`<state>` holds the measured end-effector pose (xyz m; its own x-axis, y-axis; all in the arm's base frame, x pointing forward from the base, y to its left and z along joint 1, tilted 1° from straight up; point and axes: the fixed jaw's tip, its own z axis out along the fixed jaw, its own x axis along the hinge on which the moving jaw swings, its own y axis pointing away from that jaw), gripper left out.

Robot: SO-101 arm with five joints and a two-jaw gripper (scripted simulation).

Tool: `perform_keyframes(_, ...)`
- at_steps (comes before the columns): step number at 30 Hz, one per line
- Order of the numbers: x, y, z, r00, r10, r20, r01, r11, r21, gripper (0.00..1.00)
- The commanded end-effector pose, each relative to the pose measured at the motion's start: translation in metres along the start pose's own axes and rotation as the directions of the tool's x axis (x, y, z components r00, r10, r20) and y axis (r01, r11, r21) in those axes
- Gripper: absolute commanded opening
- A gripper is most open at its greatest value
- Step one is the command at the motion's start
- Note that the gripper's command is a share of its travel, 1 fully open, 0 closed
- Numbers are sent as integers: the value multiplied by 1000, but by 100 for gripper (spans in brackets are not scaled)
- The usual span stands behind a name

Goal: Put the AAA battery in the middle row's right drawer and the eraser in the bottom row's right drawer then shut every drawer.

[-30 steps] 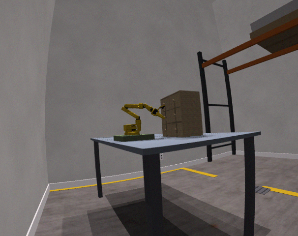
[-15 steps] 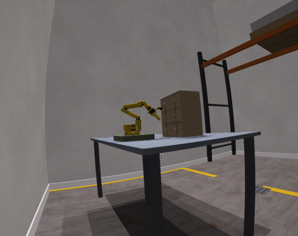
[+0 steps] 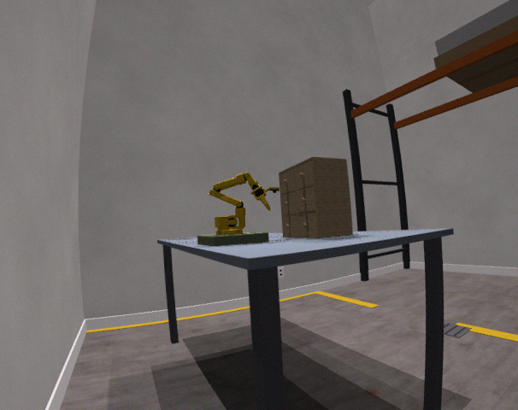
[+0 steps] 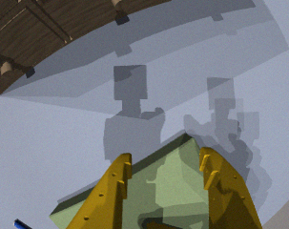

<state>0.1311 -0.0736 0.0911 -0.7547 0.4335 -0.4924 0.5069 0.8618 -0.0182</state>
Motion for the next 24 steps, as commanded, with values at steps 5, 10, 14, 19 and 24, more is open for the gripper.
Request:
perform_keyframes(5, -1, -2, -3, 1000, 2, 10, -2, 1000, 5, 21)
perform_keyframes(10, -1, -2, -3, 1000, 2, 10, -2, 1000, 5, 21)
perform_keyframes(14, -1, -2, -3, 1000, 2, 10, -2, 1000, 5, 21)
perform_keyframes(19, -8, -2, 5, 997, -56, 58, 56, 998, 11, 21)
perform_keyframes(24, -17, -3, 15, 985, -129, 116, 127, 992, 25, 21)
